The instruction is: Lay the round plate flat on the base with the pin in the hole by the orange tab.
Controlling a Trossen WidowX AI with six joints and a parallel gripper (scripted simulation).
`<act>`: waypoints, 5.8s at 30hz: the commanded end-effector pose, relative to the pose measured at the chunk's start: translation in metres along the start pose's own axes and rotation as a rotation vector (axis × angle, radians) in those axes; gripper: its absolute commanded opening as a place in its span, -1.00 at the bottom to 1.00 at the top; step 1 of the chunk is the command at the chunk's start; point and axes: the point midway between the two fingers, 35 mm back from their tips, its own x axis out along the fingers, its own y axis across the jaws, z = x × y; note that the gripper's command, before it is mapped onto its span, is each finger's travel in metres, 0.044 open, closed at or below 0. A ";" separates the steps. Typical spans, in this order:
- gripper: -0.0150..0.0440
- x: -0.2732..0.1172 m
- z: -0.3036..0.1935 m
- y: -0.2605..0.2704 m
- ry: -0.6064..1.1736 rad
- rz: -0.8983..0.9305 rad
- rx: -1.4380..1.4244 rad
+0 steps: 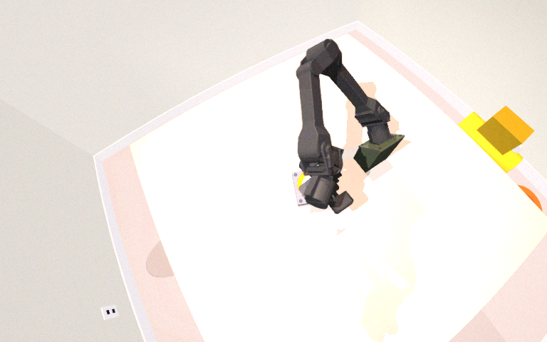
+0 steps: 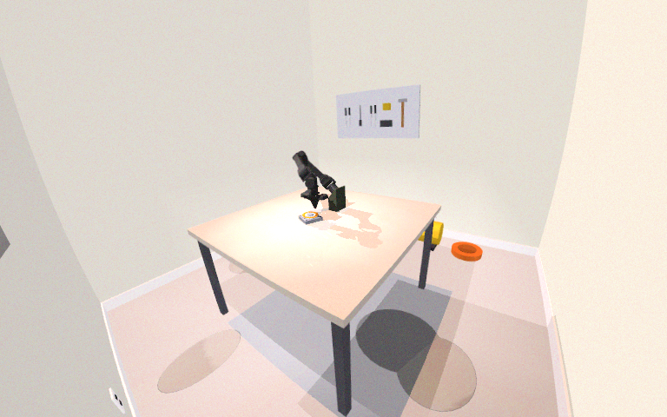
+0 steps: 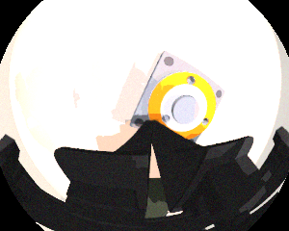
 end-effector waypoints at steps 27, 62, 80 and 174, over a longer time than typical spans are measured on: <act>-0.49 0.049 -0.022 -0.005 0.013 -0.034 0.010; -0.49 0.049 -0.047 -0.021 0.015 -0.035 0.008; -0.49 0.048 -0.055 -0.034 0.015 -0.036 0.008; -0.49 -0.002 -0.041 -0.093 0.015 -0.037 0.008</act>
